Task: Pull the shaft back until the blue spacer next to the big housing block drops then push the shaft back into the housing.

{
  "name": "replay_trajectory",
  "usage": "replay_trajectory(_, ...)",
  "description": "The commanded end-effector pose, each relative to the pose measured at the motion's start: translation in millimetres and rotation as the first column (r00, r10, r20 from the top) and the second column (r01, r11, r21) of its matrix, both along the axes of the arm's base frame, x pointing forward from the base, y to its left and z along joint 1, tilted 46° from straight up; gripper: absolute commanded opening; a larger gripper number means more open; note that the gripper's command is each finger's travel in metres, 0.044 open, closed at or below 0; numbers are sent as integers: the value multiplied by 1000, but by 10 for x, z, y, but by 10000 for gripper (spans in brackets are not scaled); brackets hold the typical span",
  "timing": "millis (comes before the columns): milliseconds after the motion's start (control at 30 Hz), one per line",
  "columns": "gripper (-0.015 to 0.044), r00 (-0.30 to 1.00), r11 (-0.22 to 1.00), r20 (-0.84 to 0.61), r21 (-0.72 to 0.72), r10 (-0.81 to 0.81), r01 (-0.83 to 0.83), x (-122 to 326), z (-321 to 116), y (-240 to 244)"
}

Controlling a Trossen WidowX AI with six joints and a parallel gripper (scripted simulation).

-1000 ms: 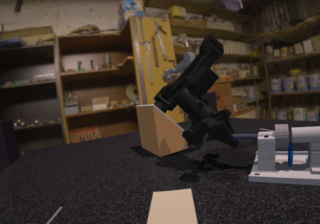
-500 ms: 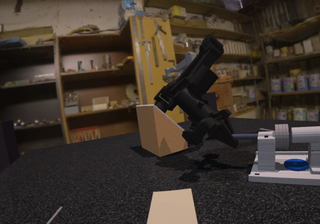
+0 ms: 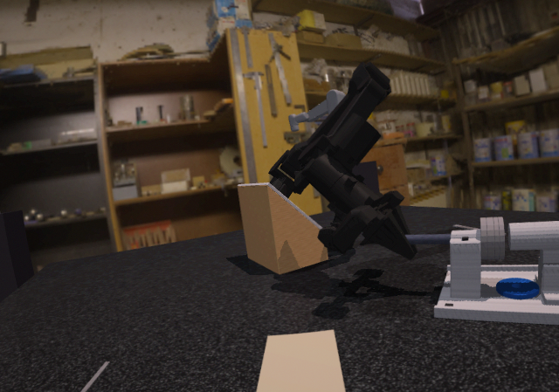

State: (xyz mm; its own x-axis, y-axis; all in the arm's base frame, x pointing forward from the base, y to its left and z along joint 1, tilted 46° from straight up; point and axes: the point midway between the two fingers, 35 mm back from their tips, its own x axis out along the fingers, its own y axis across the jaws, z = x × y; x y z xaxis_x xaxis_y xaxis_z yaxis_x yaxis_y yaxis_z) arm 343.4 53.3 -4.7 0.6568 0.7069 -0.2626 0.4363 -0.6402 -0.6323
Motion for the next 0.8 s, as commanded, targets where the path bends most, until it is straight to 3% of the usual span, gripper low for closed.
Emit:
replay_trajectory(0,0,1000,1000,2,-1,4,-4,6,2,3)
replay_trajectory(767,0,1000,1000,2,-1,4,-4,64,27,21)
